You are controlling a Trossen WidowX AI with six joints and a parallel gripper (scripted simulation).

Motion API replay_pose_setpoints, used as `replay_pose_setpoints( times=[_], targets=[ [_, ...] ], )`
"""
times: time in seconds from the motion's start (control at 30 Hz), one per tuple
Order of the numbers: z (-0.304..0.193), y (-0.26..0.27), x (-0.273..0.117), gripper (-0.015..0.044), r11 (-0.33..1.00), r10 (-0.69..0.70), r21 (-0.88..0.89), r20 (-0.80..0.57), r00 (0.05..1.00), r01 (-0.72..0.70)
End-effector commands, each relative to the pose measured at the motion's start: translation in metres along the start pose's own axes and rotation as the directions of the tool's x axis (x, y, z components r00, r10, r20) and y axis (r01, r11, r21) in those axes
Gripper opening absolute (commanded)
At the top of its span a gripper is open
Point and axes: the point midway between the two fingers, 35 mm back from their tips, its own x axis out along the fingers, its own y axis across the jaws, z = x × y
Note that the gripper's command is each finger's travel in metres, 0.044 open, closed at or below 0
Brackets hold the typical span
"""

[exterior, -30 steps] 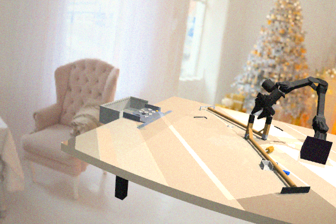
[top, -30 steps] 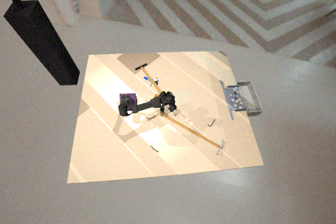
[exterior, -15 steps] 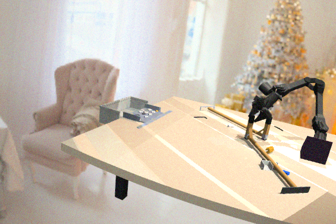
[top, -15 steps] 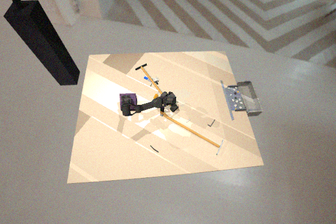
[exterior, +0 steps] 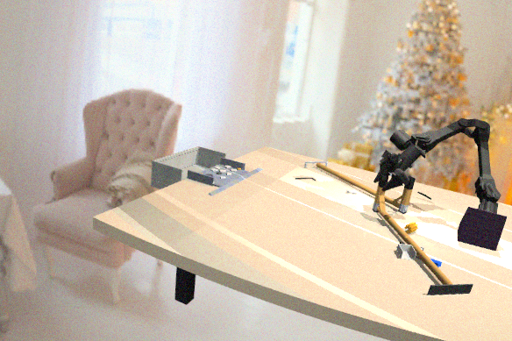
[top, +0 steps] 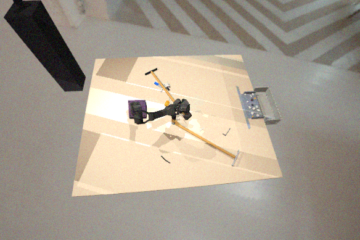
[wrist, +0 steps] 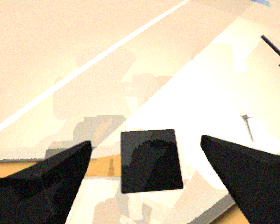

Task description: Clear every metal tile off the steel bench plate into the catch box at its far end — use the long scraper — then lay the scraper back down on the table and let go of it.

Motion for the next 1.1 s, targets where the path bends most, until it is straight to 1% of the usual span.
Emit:
replay_pose_setpoints(
  times=[0.0, 0.17, 0.2, 0.53, 0.83, 0.93, 0.97, 1.07],
  targets=[
    [-0.0017, 0.0024, 0.0081, 0.044, 1.0, 0.008, -0.005, -0.003, 1.0, -0.008],
    [-0.0024, 0.0028, 0.0138, 0.044, 1.0, 0.008, -0.005, -0.003, 1.0, -0.008],
    [-0.0013, 0.0006, 0.0091, 0.0414, 1.0, 0.0, 0.0, -0.001, 1.0, 0.0],
    [-0.0013, 0.0006, 0.0091, 0.0151, 1.0, 0.0, 0.0, -0.001, 1.0, 0.0],
    [-0.0013, 0.0006, 0.0091, 0.0091, 1.0, 0.0, 0.0, -0.001, 1.0, 0.0],
    [-0.0008, 0.001, 0.0087, 0.0012, 1.0, 0.001, -0.001, -0.001, 1.0, -0.001],
    [-0.0005, 0.0012, 0.0084, 0.0, 1.0, 0.002, -0.001, -0.001, 1.0, -0.002],
    [0.0001, 0.002, 0.0075, 0.0, 1.0, 0.004, -0.002, -0.001, 1.0, -0.004]
  ],
)
